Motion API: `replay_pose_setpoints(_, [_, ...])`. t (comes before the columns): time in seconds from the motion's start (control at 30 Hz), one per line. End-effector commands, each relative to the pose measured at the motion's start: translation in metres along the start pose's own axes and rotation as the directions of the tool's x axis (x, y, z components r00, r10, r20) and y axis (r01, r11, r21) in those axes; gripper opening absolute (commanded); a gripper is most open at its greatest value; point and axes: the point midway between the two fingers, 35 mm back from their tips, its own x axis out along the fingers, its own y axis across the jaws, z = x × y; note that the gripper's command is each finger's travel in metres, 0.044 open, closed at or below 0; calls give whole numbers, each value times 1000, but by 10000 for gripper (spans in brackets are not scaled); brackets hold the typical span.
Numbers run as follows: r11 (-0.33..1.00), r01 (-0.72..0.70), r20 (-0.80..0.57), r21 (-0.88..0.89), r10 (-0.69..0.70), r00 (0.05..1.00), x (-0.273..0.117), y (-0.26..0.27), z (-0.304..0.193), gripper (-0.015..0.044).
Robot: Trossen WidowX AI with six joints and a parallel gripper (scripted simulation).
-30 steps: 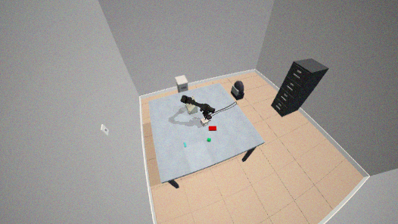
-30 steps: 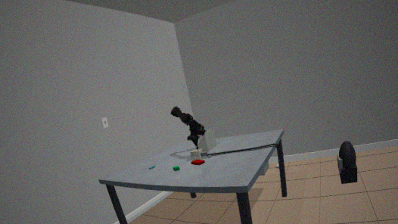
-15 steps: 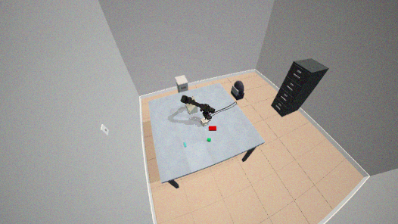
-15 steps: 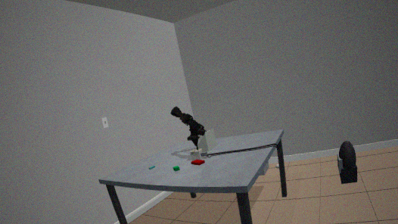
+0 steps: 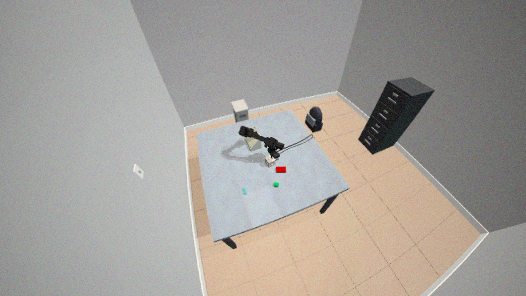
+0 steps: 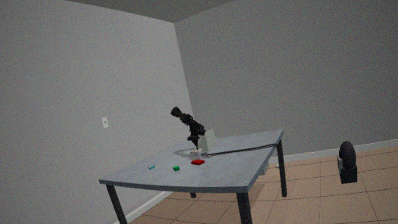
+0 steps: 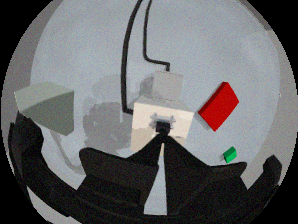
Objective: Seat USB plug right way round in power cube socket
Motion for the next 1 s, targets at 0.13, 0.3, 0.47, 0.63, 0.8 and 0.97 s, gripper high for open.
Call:
replay_pose_setpoints(0.13, [1000,1,-4,-7,-1,1000,2,1,0,0])
replay_pose_setpoints(0.3, [1000,1,-4,-7,-1,1000,2,1,0,0])
replay_pose_setpoints(0.47, [1000,1,-4,-7,-1,1000,3,1,0,0])
replay_pose_setpoints(0.63, [1000,1,-4,-7,-1,1000,4,1,0,0])
replay_pose_setpoints(0.8, [1000,1,-4,-7,-1,1000,4,1,0,0])
replay_pose_setpoints(0.97, [1000,1,-4,-7,-1,1000,5,1,0,0])
